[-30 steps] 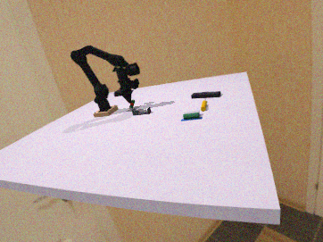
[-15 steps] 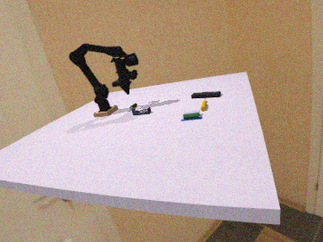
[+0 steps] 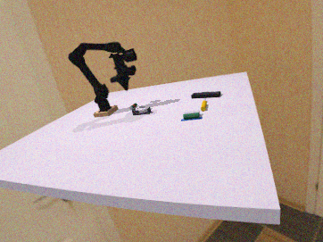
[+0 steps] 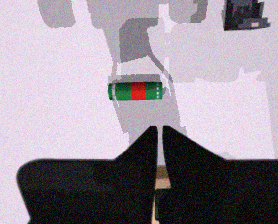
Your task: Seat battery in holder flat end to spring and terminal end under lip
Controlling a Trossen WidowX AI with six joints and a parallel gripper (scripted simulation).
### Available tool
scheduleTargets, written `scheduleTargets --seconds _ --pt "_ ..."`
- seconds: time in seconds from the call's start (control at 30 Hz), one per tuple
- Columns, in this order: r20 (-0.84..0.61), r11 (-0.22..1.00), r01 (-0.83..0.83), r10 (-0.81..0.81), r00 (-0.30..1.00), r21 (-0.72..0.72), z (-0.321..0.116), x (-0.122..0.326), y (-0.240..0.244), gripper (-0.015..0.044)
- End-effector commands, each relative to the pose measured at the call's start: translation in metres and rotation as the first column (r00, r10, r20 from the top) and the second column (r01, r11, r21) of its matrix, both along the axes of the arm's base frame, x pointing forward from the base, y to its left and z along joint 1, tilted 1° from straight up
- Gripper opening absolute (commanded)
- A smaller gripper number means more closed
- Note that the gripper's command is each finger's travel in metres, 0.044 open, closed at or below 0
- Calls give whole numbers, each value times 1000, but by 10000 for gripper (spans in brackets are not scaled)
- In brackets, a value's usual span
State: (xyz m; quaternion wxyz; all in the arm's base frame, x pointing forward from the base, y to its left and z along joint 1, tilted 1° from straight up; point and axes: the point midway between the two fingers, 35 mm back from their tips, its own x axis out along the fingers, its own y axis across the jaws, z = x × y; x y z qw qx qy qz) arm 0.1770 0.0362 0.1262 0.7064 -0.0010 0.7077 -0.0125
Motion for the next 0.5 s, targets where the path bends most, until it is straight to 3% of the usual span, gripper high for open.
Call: scheduleTargets --seconds 0.0,0.2,0.33,0.47 --pt "2 993 120 -120 993 0 -6 1 2 79" --pt "11 779 627 -627 779 5 -29 3 9 232" --pt "15 498 867 -867 498 10 -45 2 14 232" --pt "16 149 989 -989 149 16 -61 1 18 232"
